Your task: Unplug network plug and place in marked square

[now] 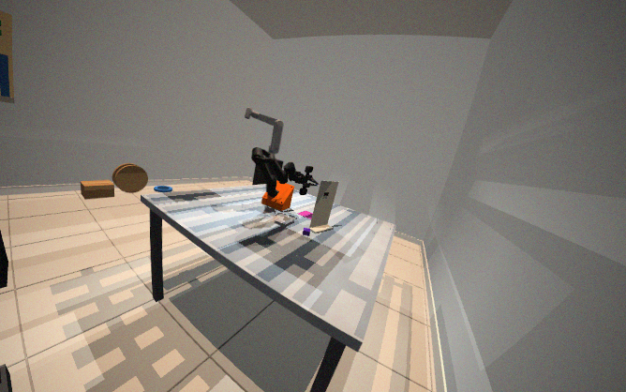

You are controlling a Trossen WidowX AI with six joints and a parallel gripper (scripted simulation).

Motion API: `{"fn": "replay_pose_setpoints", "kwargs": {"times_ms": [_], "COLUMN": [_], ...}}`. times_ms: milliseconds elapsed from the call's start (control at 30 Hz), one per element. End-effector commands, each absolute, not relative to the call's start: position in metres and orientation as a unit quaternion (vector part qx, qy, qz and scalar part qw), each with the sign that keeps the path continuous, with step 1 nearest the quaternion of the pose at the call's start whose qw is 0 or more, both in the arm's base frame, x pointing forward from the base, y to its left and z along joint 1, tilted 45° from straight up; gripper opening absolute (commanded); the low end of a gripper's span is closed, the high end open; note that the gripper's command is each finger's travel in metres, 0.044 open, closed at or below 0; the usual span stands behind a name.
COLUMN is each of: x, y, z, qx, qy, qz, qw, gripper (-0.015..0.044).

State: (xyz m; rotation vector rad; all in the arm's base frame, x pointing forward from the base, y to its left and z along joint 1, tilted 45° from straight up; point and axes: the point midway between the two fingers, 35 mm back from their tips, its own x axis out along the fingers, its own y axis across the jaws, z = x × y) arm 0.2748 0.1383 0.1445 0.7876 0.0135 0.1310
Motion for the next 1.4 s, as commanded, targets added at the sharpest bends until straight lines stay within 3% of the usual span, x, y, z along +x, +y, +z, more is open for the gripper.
{"fn": "replay_pose_setpoints", "kwargs": {"times_ms": [0, 333, 1367], "x": [0.270, 0.260, 0.276], "y": [0.143, 0.152, 0.153], "z": [0.155, 0.164, 0.035], "qx": [0.386, 0.389, 0.338], "qy": [-0.004, -0.005, 0.212], "qz": [0.066, 0.066, -0.113], "qw": [0.920, 0.919, 0.910], "gripper": [0.0000, 0.0000, 0.0000]}}
